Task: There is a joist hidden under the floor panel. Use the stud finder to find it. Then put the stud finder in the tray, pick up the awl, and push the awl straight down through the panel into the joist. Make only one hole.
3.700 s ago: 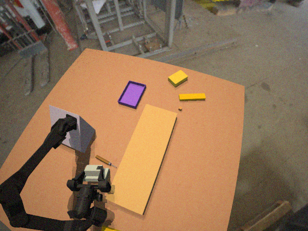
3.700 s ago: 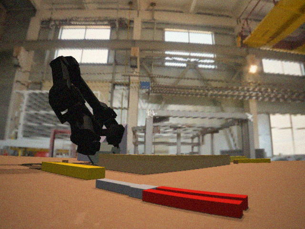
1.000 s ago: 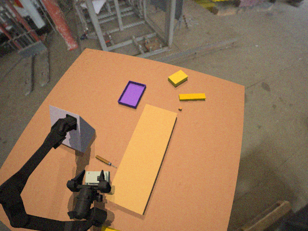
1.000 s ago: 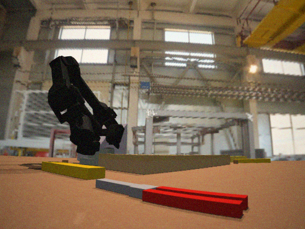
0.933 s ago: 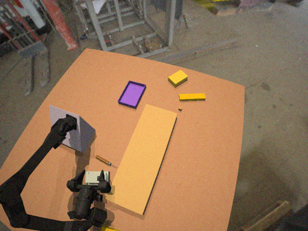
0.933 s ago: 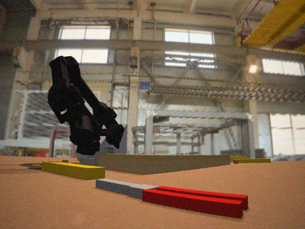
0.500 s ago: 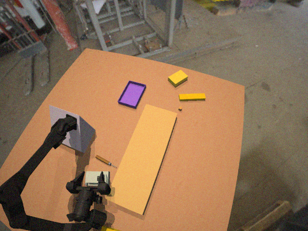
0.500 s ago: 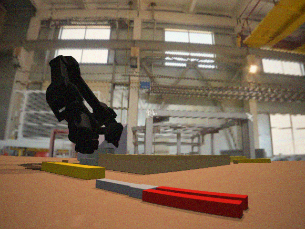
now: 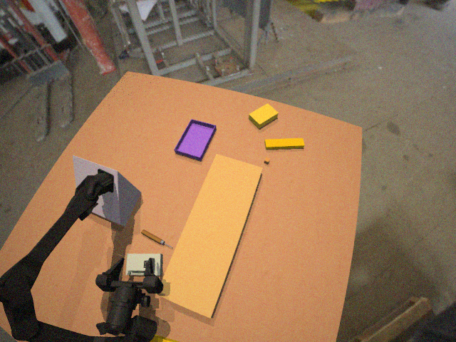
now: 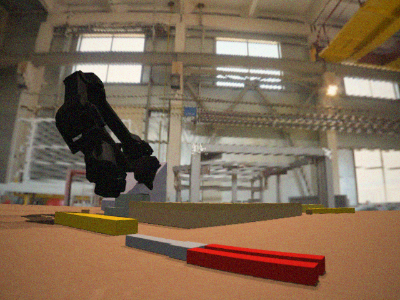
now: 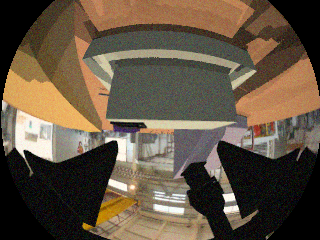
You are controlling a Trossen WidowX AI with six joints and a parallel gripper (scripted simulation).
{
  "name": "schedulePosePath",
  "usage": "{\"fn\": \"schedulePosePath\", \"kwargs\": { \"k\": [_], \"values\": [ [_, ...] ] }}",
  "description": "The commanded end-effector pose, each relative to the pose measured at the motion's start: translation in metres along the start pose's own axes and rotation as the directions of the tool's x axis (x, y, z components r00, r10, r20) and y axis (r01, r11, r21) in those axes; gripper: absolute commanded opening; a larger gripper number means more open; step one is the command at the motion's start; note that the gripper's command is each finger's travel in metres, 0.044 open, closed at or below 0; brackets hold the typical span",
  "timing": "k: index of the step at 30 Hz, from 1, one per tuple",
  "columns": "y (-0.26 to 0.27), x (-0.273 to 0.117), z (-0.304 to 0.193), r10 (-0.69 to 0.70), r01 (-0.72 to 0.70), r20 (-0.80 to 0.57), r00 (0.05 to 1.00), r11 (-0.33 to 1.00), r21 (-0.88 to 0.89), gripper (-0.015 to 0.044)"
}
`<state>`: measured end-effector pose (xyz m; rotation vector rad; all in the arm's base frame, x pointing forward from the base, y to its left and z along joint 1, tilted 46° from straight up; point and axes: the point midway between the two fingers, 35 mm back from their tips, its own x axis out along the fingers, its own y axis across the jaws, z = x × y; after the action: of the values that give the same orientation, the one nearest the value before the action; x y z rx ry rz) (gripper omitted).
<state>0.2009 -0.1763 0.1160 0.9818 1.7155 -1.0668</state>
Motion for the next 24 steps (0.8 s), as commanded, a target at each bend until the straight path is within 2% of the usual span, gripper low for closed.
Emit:
{"fn": "schedulePosePath", "kwargs": {
  "k": [1,8,13,15,20,24],
  "values": [
    [0.000,-0.008,-0.009,0.014,-0.014,0.018,1.000,1.000,0.000,0.0440],
    [-0.003,-0.032,-0.065,0.109,-0.109,0.123,0.986,0.994,-0.007,0.0440],
    [-0.002,-0.031,-0.055,0.098,-0.095,0.126,0.987,0.995,-0.032,0.0440],
    [-0.001,-0.027,-0.051,0.112,-0.078,0.194,0.975,0.982,-0.172,0.0440],
    [0.002,-0.013,-0.039,0.168,0.141,0.437,0.883,0.795,-0.591,0.0440],
    [0.003,-0.005,-0.031,0.213,0.425,0.606,0.767,0.540,-0.727,0.0440]
  ]
}}
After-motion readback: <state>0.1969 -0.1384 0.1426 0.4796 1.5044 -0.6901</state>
